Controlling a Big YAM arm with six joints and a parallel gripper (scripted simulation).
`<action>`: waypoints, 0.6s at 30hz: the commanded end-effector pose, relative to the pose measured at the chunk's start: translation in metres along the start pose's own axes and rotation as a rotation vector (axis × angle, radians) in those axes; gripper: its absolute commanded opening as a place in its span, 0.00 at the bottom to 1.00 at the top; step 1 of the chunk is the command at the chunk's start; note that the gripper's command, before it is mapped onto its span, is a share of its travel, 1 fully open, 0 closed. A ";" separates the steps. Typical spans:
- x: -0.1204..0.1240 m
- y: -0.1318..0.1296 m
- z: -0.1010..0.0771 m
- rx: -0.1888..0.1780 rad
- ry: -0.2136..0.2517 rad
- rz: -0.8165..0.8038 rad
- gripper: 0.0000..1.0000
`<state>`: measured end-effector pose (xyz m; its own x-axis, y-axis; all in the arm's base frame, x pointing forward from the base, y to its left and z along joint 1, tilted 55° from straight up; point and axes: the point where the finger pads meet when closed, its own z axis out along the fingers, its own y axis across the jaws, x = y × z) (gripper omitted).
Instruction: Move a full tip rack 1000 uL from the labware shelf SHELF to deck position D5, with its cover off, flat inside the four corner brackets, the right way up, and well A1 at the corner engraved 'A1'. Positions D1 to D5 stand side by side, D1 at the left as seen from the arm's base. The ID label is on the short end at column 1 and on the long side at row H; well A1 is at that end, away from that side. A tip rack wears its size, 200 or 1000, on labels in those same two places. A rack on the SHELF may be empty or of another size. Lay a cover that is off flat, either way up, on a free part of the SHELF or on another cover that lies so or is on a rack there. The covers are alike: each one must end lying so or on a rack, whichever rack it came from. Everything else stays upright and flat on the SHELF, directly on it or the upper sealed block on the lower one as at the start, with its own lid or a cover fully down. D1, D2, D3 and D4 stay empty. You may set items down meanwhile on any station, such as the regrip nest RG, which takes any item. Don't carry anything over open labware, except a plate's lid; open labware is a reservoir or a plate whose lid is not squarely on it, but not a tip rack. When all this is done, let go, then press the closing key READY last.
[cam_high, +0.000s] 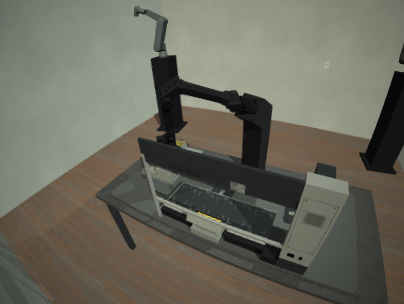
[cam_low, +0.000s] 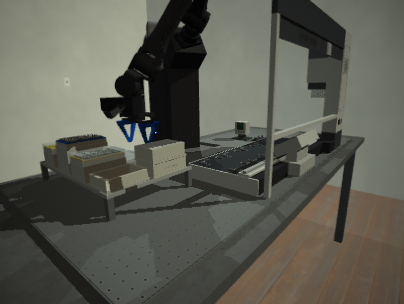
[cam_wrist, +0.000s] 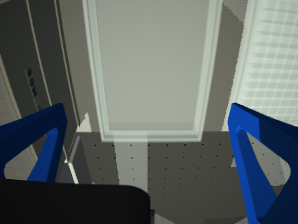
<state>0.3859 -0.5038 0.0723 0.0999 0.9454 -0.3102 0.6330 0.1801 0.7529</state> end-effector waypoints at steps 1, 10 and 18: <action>-0.015 0.000 -0.022 0.000 -0.031 -0.010 1.00; -0.015 0.000 -0.034 0.001 -0.032 -0.011 1.00; -0.015 0.000 -0.047 0.000 -0.032 -0.011 1.00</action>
<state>0.3656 -0.4965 0.0878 0.1000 0.9455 -0.3100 0.6328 0.1800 0.7531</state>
